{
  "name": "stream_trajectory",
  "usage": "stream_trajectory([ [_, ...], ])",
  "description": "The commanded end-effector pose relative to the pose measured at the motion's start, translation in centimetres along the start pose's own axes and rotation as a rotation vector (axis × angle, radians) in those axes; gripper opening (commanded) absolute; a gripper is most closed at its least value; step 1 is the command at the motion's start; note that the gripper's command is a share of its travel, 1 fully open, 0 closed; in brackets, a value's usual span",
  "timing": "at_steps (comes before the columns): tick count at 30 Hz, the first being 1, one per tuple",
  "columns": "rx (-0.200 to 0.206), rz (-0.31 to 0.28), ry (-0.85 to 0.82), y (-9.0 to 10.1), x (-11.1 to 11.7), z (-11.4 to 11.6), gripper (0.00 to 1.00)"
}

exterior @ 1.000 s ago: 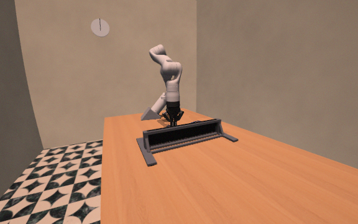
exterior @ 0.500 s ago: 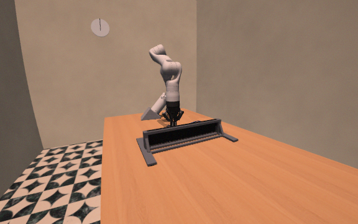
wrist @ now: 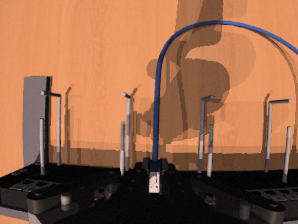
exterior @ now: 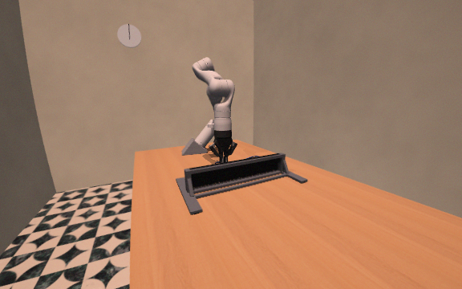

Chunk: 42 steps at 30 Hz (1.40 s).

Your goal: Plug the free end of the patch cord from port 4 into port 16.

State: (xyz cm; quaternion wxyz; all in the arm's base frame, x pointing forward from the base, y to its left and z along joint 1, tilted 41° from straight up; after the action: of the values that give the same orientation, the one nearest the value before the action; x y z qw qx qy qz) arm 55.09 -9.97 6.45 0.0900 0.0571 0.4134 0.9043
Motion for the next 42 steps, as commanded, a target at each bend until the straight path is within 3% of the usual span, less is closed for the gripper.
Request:
stream_trajectory([
  [1, -0.005, 0.002, 0.002, 0.07, -0.01, 0.22, 0.00],
  [42, -0.004, 0.007, 0.006, -0.14, -0.15, 0.45, 0.00],
])
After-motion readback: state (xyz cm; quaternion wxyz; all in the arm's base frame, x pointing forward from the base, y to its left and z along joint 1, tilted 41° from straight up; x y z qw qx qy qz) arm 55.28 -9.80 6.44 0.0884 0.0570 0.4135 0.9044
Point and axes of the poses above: the point where the finger pads meet when closed, its own y axis back along the fingers, its own z axis across the jaws, x = y × z, the point moved 1 cm from there along y, back along the fingers, and after that the axes turned 11 degrees about -y, right-handed, at the moved point
